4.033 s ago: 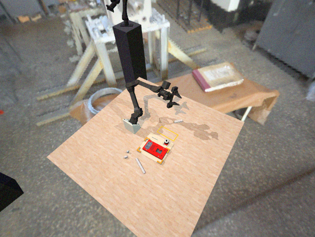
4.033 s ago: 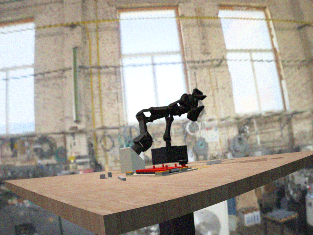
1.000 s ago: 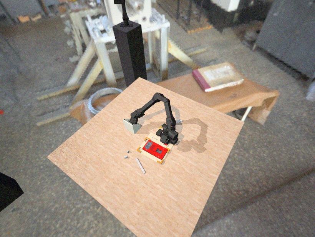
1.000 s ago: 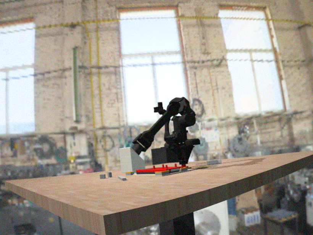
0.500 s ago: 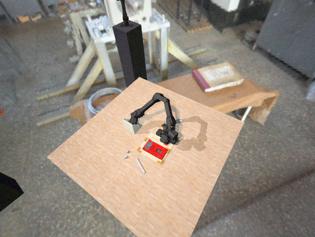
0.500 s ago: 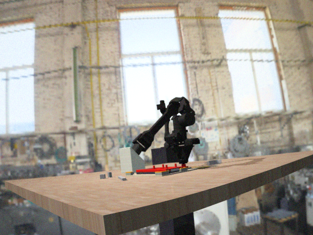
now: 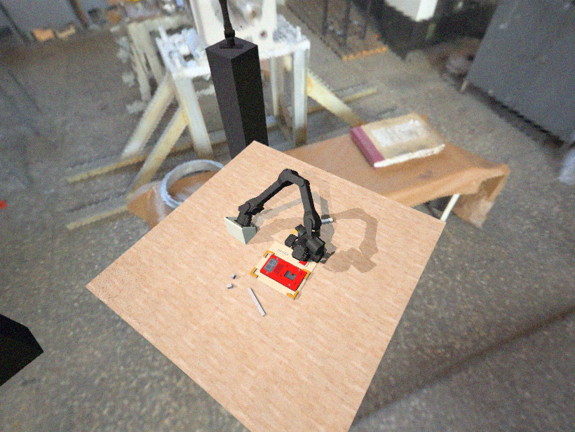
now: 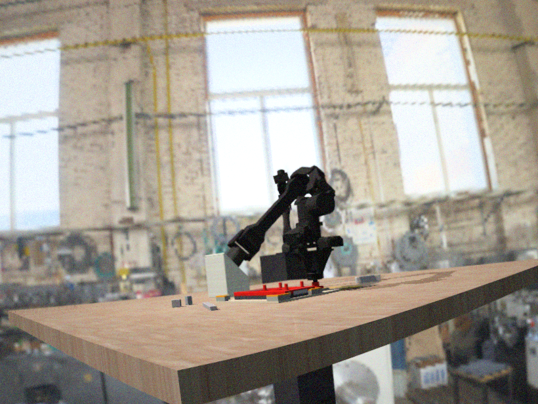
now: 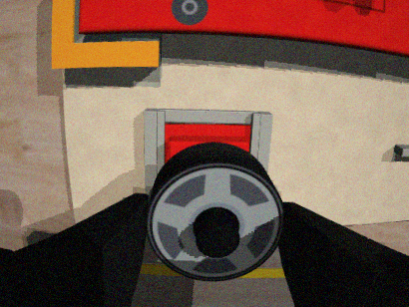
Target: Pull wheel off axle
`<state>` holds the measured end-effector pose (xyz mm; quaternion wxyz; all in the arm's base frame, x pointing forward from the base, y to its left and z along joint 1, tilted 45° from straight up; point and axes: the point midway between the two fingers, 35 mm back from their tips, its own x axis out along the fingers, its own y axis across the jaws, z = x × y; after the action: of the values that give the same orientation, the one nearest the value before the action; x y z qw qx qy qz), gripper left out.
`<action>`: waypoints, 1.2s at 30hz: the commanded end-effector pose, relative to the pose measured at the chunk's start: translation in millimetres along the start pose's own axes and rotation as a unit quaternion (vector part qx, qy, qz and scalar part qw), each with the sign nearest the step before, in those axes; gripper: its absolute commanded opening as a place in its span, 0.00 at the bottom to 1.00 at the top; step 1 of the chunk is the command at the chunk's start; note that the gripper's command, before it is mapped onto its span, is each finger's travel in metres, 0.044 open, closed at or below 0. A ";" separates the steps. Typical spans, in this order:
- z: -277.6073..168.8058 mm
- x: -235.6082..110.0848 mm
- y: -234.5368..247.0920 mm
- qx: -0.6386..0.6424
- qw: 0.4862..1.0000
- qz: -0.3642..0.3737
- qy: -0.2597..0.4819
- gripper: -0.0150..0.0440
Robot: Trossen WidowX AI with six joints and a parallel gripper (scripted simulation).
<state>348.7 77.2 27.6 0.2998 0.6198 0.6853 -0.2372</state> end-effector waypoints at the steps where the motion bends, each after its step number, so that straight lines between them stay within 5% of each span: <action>1: 0.1 -4.4 2.3 -0.004 1.000 0.004 -0.002 0.25; 36: 0.3 -15.8 2.2 -0.002 1.000 0.003 -0.001 0.25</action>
<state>349.4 68.9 35.5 0.2970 0.6202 0.6859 -0.2379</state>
